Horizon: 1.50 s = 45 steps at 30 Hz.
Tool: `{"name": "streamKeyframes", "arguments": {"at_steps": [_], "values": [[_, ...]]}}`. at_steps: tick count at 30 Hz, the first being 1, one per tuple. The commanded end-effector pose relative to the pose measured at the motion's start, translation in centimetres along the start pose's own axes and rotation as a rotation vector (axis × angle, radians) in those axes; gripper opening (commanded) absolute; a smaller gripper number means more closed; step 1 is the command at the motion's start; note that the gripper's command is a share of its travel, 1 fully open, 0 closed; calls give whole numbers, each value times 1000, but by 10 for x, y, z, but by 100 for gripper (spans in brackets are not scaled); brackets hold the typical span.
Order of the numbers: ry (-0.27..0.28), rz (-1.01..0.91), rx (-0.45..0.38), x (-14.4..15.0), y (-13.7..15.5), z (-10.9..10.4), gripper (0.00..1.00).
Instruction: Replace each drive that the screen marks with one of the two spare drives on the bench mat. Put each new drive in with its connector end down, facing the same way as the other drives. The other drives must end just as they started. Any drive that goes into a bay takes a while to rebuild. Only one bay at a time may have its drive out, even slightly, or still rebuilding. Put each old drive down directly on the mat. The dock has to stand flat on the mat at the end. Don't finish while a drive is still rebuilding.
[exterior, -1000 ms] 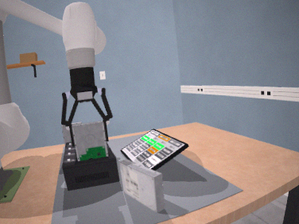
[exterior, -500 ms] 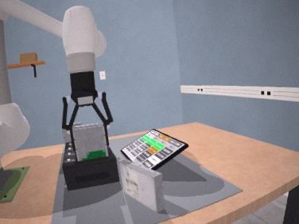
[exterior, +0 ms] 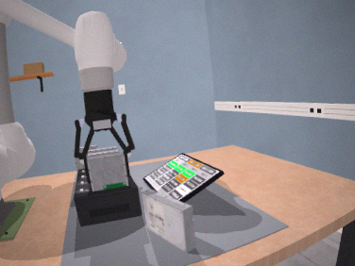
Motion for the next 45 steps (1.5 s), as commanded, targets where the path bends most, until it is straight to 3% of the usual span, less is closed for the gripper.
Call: {"name": "streamKeyframes", "arguments": {"at_steps": [1,45], "values": [[-1,0,0,0,0,3,10],[-1,0,0,0,0,16,10]]}}
Point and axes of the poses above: the point where the finger pads meet when closed, its own z axis out along the fingers, its own x axis across the jaws, y = z × x, the point moved 3 cm from there along -z, back along the fingers, and after that the axes turned 2 degrees about z, right-handed, at the moved point
